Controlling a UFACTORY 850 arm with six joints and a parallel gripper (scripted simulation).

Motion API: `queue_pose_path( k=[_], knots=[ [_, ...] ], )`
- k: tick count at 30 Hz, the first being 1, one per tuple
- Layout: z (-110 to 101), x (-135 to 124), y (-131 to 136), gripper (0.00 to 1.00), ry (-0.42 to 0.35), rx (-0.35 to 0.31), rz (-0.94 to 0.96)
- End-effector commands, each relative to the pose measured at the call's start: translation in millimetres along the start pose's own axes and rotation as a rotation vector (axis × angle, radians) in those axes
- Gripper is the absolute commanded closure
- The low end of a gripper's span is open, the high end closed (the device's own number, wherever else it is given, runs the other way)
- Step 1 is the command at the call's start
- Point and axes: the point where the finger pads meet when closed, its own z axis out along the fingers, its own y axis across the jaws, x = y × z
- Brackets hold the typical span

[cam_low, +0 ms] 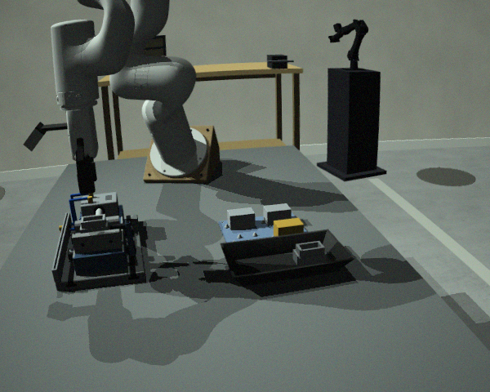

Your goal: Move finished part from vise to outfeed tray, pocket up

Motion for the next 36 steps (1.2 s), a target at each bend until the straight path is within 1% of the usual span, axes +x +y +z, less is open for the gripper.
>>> queue_pose_path(
  k=[1, 14, 36],
  knots=[
    [-0.1, 0.3, -0.7, 0.31, 0.001, 0.001, 0.000],
    [8.4, 0.5, -0.6, 0.31, 0.000, 0.001, 0.000],
    [44.1, 1.5, -0.2, 0.31, 0.000, 0.001, 0.000]
  ],
)
